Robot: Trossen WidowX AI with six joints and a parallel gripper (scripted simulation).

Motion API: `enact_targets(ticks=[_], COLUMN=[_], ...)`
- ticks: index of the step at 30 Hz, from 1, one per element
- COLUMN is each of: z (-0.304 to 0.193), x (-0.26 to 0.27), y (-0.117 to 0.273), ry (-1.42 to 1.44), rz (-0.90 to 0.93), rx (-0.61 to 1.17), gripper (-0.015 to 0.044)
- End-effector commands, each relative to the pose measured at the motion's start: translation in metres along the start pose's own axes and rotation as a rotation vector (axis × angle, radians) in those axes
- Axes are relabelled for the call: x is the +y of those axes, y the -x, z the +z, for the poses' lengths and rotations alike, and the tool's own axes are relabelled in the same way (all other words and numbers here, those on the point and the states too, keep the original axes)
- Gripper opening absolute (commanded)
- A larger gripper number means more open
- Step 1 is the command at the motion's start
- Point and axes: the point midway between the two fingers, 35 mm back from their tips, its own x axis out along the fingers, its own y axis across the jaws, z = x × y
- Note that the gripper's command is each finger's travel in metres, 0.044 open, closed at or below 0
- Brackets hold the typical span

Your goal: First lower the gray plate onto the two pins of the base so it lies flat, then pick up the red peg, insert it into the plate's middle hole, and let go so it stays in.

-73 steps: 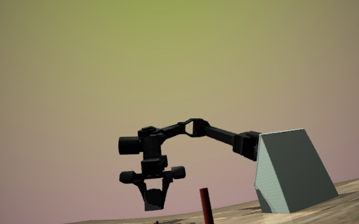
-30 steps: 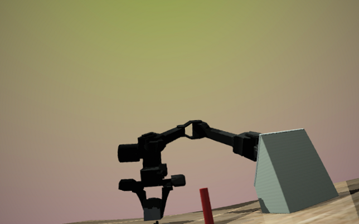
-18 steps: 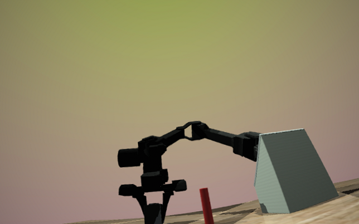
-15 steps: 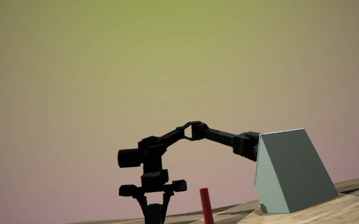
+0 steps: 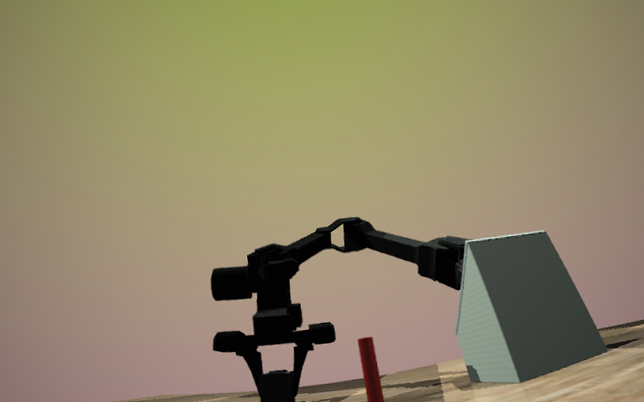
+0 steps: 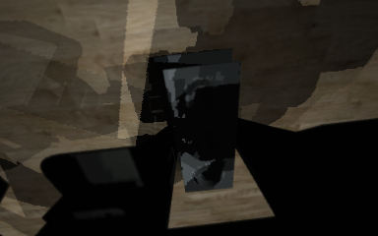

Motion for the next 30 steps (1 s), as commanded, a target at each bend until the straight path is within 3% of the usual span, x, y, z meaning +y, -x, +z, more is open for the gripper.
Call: enact_targets(ticks=[1,6,11,18,25,30], z=[0.0,0.0,0.001,0.002,0.007,0.038], x=[-0.001,-0.001,-0.002,-0.001,-0.002,0.005], y=[0.001,0.001,0.011,0.117,0.12,0.122], ry=[-0.001,-0.001,-0.001,0.007,-0.006,-0.355], rz=[-0.002,-0.002,-0.002,0.002,0.002,0.001], rx=[0.0,0.0,-0.003,-0.002,-0.002,-0.015], gripper=[0.0315,0.044,0.044,0.044,0.044,0.044])
